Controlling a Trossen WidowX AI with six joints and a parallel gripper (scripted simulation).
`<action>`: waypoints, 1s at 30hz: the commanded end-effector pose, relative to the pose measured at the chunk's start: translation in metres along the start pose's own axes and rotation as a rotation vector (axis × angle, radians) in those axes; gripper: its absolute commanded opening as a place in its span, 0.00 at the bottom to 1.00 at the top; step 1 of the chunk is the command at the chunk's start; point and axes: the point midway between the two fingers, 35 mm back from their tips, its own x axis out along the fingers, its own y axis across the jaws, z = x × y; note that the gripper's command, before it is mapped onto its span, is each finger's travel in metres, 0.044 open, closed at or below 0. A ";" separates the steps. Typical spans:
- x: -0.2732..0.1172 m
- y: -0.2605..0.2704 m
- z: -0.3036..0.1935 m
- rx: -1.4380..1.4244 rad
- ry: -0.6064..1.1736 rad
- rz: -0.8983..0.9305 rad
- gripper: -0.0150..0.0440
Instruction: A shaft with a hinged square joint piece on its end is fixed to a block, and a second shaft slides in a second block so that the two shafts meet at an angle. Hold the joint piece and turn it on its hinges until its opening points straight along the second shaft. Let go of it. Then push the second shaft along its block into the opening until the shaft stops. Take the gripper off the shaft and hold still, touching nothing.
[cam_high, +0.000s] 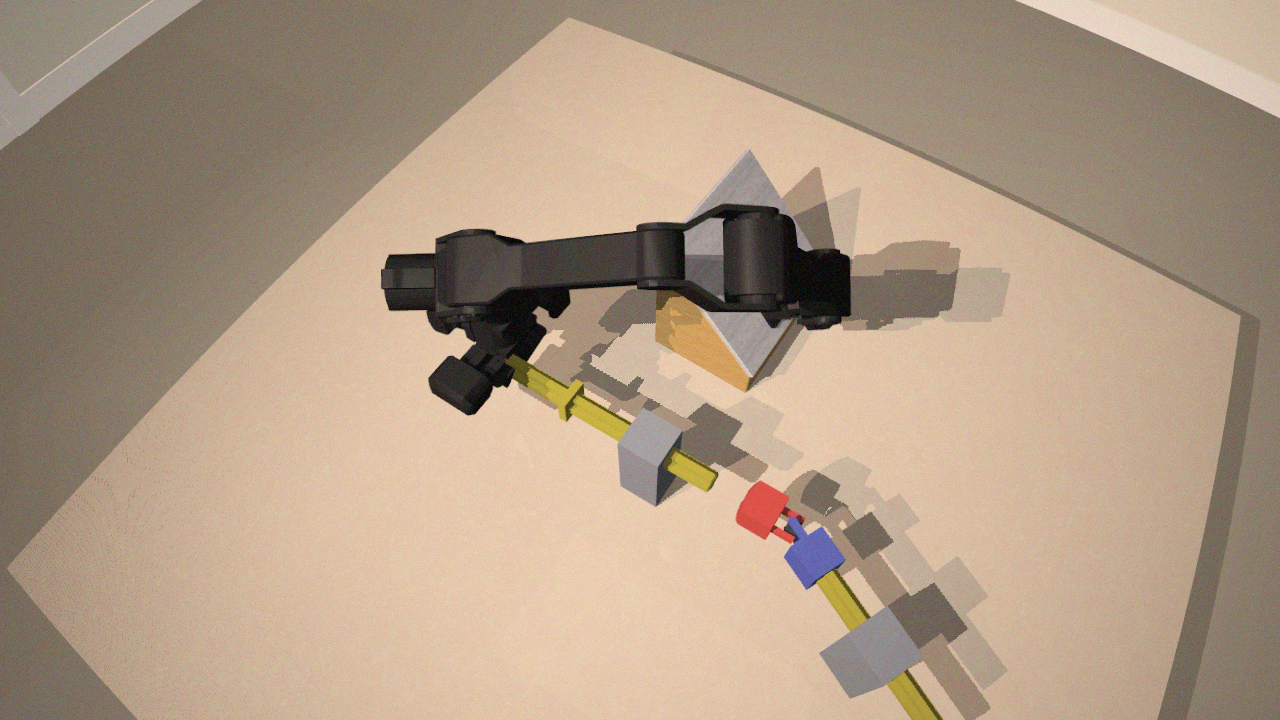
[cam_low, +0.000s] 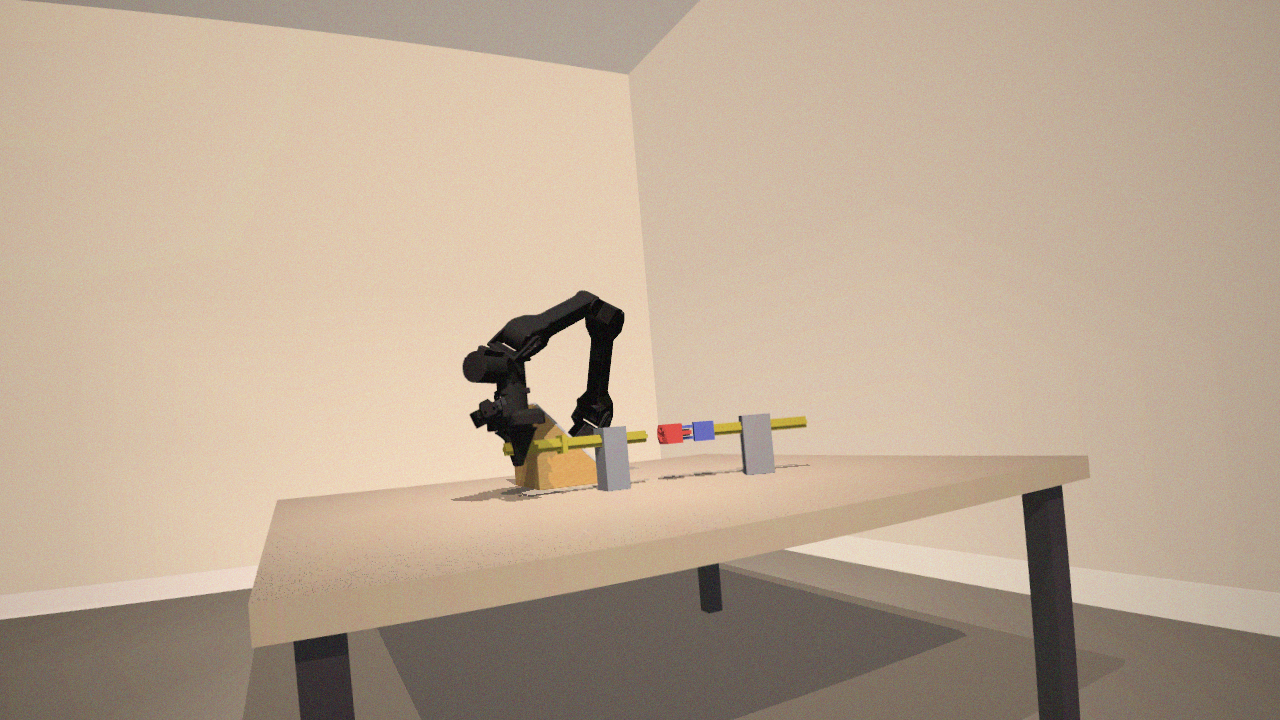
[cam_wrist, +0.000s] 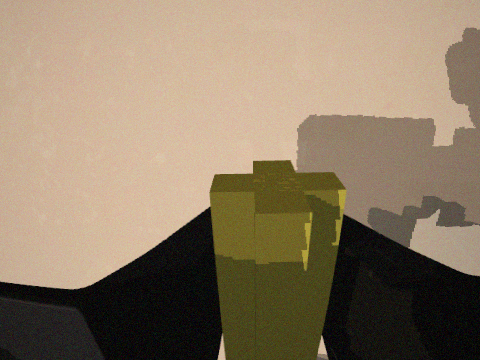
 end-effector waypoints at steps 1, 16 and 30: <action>0.000 0.000 0.000 0.000 0.000 0.000 0.37; 0.000 0.000 0.000 0.000 0.000 0.000 0.37; 0.001 0.000 -0.001 0.002 0.002 -0.027 0.33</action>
